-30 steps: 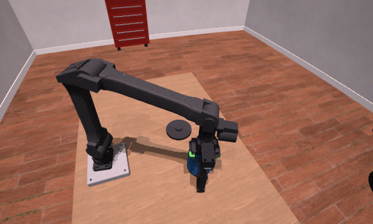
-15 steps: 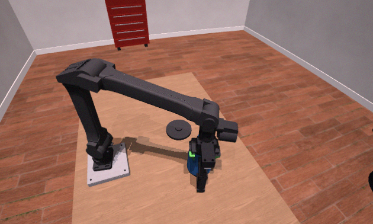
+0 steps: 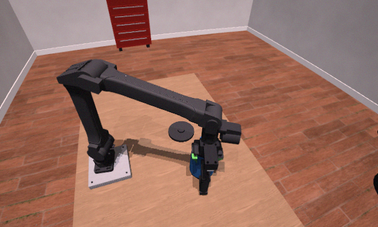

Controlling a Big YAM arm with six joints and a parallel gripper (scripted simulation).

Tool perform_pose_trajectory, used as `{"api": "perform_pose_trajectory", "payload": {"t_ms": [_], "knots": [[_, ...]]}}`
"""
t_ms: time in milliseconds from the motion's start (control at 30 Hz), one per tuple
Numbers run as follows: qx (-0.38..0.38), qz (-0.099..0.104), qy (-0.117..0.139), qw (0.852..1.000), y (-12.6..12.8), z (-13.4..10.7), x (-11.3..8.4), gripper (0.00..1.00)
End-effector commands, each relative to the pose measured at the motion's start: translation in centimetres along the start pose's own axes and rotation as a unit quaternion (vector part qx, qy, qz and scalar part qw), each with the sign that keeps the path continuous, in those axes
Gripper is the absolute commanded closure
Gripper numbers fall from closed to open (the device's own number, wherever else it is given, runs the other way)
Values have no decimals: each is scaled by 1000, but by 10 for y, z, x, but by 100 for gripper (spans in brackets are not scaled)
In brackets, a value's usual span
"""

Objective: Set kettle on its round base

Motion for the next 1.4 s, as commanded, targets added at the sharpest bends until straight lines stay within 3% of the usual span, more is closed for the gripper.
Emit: {"api": "perform_pose_trajectory", "payload": {"t_ms": [0, 200, 333, 800, 1367], "knots": [[1, 18, -8, 1000, 17, 2, -10, 26], [1, 18, -8, 1000, 16, 1, -9, 26], [1, 0, -2, 1000, 7, -2, 10, 26], [1, 0, -2, 1000, 7, -2, 33, 26], [0, 6, -4, 1000, 10, -1, 29, 26]]}}
Point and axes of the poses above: the point where the finger pads meet when closed, its own x axis out along the fingers, its own y axis across the jaws, z = x × y, the point moved 9 cm from there along -x, back along the fingers, and after that the axes turned 10 degrees about -x, right-handed, at the moved point
